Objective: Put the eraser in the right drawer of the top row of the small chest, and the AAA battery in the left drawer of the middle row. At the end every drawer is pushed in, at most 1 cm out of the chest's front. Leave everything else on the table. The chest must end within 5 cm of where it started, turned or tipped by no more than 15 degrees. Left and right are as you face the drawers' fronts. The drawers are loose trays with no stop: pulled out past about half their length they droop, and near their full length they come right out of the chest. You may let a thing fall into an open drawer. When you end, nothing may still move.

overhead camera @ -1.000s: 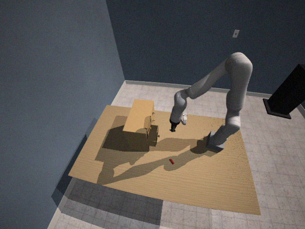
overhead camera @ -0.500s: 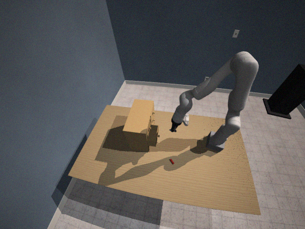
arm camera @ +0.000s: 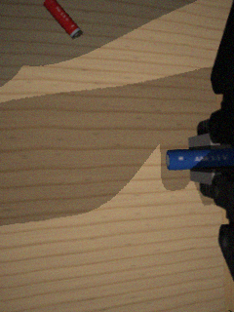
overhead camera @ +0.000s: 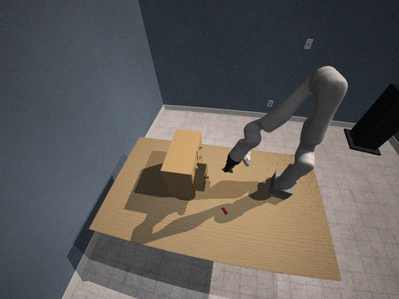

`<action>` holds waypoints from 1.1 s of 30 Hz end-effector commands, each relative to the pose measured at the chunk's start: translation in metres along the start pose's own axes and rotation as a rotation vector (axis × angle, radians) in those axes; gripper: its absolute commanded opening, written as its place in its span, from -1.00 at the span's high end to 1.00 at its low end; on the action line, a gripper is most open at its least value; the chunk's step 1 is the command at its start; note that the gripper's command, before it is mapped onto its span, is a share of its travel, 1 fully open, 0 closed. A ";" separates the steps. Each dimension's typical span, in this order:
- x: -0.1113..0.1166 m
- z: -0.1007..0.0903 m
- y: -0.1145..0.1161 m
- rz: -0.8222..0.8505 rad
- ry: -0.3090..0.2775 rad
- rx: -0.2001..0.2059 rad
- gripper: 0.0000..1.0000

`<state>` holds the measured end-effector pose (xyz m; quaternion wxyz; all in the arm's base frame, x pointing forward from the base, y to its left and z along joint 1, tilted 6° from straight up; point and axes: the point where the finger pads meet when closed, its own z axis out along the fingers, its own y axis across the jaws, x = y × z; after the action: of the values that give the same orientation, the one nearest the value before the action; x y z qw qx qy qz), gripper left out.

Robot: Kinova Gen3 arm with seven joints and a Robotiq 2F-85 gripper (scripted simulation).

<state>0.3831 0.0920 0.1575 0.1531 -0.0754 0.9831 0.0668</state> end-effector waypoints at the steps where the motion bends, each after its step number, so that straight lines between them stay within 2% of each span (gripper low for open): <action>1: 0.001 -0.002 0.000 -0.001 -0.022 0.002 0.90; 14: 0.003 -0.002 0.000 -0.001 -0.133 0.001 0.90; 33: 0.004 -0.002 -0.001 -0.001 -0.201 0.003 0.90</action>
<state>0.3805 0.0877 0.1578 0.2509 -0.0650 0.9631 0.0722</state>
